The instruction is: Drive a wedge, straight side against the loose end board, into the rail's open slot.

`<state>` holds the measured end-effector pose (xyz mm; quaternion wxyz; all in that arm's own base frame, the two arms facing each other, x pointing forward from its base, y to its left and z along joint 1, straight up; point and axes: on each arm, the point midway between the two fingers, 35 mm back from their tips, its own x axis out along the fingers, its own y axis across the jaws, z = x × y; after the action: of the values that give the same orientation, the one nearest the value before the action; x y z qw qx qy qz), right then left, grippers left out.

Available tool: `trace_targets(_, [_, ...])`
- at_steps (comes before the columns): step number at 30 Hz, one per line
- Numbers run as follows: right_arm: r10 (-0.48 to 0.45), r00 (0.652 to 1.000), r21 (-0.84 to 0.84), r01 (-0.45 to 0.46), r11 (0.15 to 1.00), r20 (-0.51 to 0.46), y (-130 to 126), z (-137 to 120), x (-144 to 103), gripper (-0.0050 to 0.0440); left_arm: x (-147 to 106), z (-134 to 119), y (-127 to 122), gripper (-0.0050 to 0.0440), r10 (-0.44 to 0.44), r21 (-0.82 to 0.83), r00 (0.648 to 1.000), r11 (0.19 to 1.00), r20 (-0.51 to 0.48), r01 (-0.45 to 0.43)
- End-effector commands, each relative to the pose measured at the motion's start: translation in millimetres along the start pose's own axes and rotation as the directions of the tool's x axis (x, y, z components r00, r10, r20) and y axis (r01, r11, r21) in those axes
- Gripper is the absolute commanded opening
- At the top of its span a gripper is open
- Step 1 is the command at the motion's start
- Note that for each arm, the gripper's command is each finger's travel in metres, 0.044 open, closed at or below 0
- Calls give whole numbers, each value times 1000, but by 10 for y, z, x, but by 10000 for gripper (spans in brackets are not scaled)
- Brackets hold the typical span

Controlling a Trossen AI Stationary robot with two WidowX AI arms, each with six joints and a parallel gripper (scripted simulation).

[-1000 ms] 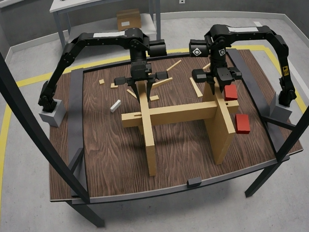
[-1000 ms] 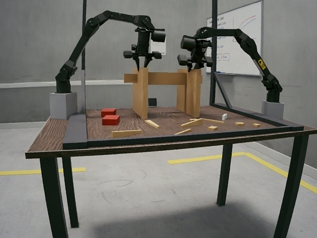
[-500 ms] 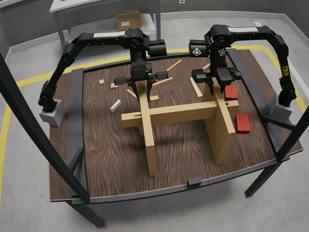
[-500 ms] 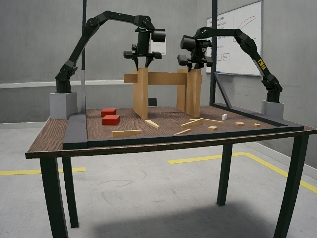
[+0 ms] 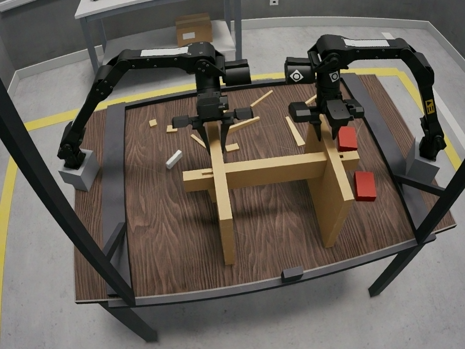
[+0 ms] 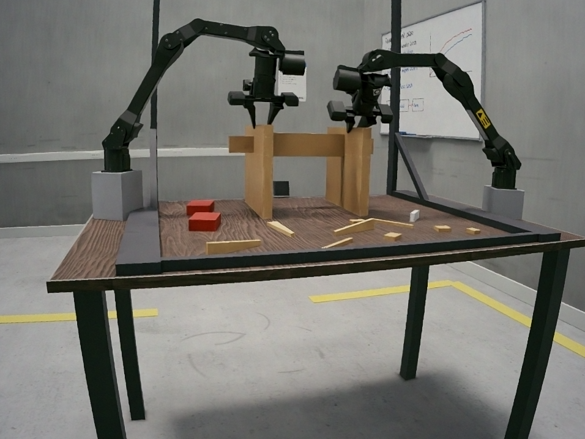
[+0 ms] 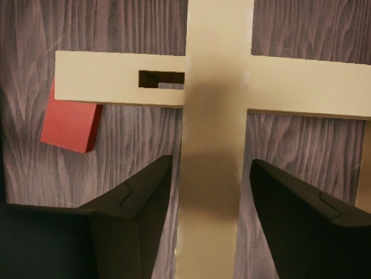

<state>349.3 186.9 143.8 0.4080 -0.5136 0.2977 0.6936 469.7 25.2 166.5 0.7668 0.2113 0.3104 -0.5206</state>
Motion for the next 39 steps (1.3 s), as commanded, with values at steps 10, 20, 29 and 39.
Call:
trace_targets(10, [-46,999,-18,46,999,-5,-88,111,-369,178,-180,172,-16,-50,46,48,999,998,9,-47])
trace_targets(20, [-102,995,-11,102,995,-11,26,185,-610,178,-182,169,-18,180,46,46,999,998,8,-46])
trace_targets(29, [-94,995,-10,94,995,-10,28,179,-586,178,-181,170,-20,180,45,46,999,998,8,-45])
trace_targets(39, [-94,995,-10,94,995,-10,28,179,-586,178,-181,170,-20,180,45,46,999,998,8,-45])
